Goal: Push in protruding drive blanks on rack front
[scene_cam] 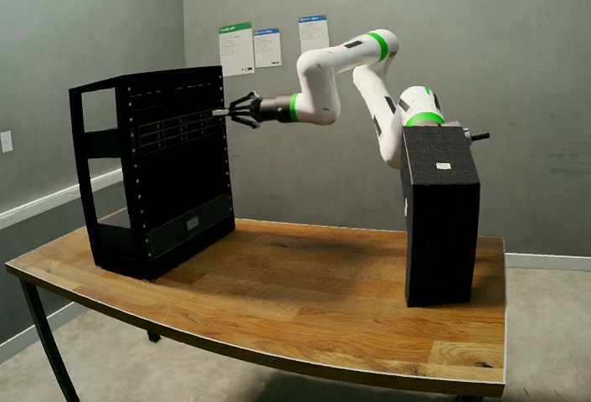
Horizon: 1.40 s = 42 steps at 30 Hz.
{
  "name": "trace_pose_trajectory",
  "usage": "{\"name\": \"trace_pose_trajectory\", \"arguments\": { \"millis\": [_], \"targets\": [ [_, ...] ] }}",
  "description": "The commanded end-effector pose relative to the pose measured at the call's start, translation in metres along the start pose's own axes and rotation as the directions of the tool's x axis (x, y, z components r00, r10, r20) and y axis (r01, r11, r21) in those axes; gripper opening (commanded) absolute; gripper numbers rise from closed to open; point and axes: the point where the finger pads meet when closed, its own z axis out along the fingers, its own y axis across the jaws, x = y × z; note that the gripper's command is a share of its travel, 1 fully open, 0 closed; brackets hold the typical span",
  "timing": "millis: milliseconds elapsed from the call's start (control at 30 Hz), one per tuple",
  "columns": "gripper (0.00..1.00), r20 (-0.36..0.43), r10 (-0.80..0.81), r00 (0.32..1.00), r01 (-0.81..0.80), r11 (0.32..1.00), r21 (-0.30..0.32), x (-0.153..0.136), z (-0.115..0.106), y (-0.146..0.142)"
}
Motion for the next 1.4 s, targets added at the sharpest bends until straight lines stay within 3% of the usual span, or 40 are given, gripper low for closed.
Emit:
{"name": "trace_pose_trajectory", "arguments": {
  "millis": [0,733,1033,1367],
  "targets": [
    [0.1,0.0,0.001,1.0,-0.001,1.0,-0.001,0.0,0.0,0.001],
    [0.1,0.0,0.001,1.0,-0.001,1.0,-0.001,0.0,-0.003,0.001],
    [0.1,0.0,0.001,1.0,-0.001,1.0,-0.001,0.0,-0.047,0.001],
    [0.1,0.0,0.001,1.0,-0.001,1.0,-0.001,0.0,-0.08,0.001]
  ]
}}
